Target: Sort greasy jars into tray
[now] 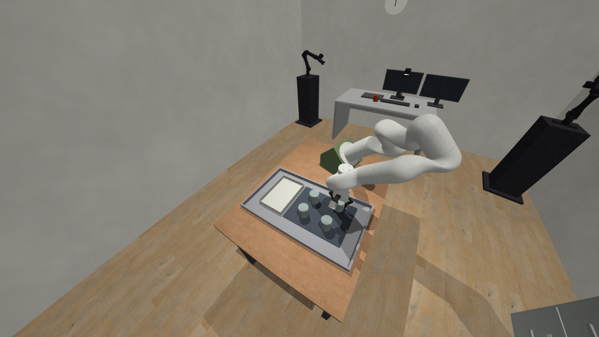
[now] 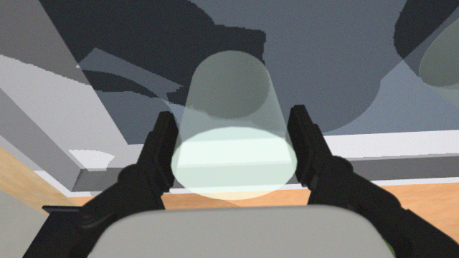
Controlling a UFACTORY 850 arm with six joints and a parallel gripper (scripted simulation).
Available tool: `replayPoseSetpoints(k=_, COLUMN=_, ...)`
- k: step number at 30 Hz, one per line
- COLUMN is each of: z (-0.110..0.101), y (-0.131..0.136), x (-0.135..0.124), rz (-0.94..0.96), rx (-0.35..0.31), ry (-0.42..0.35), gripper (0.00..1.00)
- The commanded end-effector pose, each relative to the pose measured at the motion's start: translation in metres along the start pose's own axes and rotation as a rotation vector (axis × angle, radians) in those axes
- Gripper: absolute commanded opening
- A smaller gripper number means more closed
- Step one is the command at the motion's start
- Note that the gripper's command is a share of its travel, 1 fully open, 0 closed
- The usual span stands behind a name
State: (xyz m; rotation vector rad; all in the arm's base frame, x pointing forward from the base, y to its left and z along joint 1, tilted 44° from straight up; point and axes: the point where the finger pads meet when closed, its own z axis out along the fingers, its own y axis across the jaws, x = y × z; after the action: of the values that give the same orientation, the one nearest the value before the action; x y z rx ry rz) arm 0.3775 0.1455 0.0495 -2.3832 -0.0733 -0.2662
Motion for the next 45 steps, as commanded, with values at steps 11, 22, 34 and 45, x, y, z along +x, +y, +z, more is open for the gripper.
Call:
replayPoseSetpoints(k=11, z=-0.0003, y=0.0001, x=0.0004, rz=0.000, rx=0.000, ry=0.001, gripper=0.87)
replayPoseSetpoints(k=22, z=-0.0003, y=0.0001, x=0.0004, rz=0.000, rx=0.000, ry=0.001, gripper=0.84)
replayPoseSetpoints(k=34, z=-0.0003, y=0.0001, x=0.0004, rz=0.000, rx=0.000, ry=0.001, gripper=0.81)
replayPoseSetpoints(k=45, z=-0.0003, y=0.0001, x=0.0004, rz=0.000, rx=0.000, ry=0.001, gripper=0.81)
